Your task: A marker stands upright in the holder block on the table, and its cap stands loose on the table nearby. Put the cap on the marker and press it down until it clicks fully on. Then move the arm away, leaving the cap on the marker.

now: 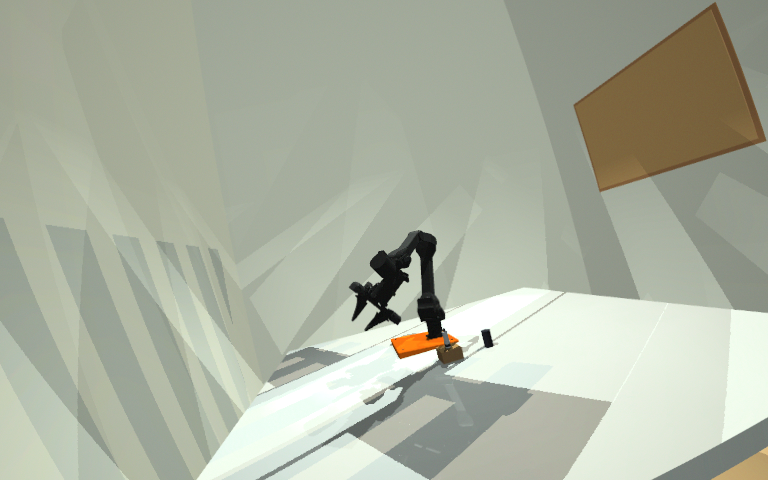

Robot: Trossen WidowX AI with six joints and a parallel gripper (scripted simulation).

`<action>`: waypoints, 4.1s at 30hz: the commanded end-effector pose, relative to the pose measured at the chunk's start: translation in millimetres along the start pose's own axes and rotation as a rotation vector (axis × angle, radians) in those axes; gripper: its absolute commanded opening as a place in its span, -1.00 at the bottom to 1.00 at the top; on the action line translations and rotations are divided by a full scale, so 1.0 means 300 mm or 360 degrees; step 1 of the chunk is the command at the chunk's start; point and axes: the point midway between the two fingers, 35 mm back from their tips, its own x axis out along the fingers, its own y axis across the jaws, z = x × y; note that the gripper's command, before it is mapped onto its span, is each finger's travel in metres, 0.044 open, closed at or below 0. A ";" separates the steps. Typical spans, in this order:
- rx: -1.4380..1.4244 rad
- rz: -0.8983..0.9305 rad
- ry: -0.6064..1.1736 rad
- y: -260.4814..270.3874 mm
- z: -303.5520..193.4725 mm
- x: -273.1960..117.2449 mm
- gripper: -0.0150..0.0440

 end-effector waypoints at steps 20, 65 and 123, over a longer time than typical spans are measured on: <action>-0.2455 -0.0871 0.1403 -0.700 -0.425 -0.829 0.34; -0.2472 -0.0879 0.1411 -0.921 -0.449 -0.682 0.34; -0.2472 -0.0878 0.1410 -0.817 -0.429 -0.756 -0.49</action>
